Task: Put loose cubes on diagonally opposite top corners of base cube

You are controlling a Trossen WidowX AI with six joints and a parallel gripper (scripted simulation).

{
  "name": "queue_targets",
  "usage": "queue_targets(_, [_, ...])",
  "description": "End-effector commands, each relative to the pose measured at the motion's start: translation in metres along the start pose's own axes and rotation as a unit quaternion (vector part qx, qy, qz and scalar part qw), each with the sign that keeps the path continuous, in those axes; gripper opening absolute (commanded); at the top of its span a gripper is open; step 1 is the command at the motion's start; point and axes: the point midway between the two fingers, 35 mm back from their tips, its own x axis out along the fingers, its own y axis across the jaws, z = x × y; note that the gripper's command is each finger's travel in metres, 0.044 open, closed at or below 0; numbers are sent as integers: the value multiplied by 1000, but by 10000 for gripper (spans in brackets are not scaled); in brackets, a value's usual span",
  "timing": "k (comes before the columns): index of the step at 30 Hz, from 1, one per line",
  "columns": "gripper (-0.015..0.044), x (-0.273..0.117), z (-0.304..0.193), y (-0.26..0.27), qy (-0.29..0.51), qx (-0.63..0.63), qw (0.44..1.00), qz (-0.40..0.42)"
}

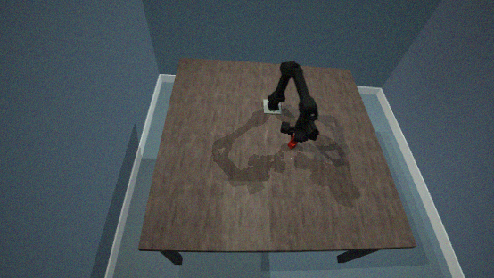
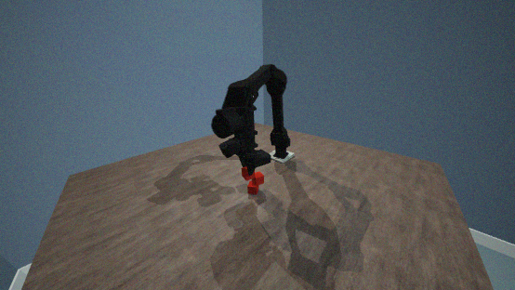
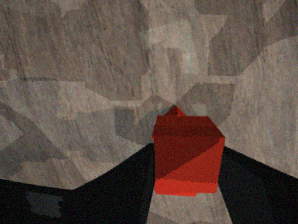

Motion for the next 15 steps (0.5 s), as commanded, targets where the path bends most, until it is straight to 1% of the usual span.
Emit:
queue_targets(1, [105,5,0,-1,-1,-4,1000,-2])
queue_targets(15, [105,9,0,-1,-1,-3,1000,-2])
